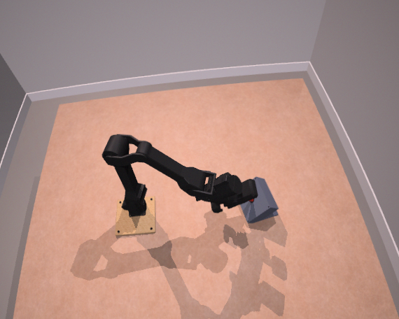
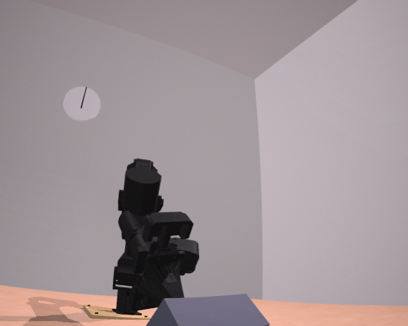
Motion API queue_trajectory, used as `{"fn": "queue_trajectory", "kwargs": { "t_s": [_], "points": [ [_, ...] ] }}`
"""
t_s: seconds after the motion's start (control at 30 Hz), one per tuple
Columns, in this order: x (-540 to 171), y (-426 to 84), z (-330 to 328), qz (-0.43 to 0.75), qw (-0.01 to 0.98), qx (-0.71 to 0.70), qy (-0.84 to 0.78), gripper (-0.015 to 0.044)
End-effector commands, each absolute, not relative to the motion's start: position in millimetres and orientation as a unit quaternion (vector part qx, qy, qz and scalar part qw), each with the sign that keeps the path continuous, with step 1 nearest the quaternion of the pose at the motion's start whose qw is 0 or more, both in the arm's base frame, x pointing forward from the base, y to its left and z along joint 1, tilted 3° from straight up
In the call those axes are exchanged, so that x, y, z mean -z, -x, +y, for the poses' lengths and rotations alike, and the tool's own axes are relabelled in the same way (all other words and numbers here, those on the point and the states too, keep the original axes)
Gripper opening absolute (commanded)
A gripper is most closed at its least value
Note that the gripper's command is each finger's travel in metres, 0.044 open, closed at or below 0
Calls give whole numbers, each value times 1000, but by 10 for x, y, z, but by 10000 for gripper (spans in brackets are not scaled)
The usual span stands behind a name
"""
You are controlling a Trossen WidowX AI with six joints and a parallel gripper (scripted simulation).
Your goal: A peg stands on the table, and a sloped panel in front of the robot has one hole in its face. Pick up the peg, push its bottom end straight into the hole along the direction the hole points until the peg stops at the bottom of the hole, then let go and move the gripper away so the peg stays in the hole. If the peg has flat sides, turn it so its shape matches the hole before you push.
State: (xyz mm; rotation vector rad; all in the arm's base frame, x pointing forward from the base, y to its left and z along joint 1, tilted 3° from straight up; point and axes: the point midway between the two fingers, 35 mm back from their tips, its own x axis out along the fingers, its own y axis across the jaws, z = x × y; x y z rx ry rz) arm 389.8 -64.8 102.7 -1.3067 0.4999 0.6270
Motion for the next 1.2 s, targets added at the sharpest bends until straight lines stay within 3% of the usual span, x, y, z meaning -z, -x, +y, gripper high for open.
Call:
{"fn": "queue_trajectory", "kwargs": {
  "t_s": [0.0,0.77,1.17],
  "points": [
    [-1000,-3930,-651,228,721,-283,590,0],
    [-979,-3947,-639,225,720,-283,592,0],
    [-979,-3947,-639,225,720,-283,592,315]
  ]
}}
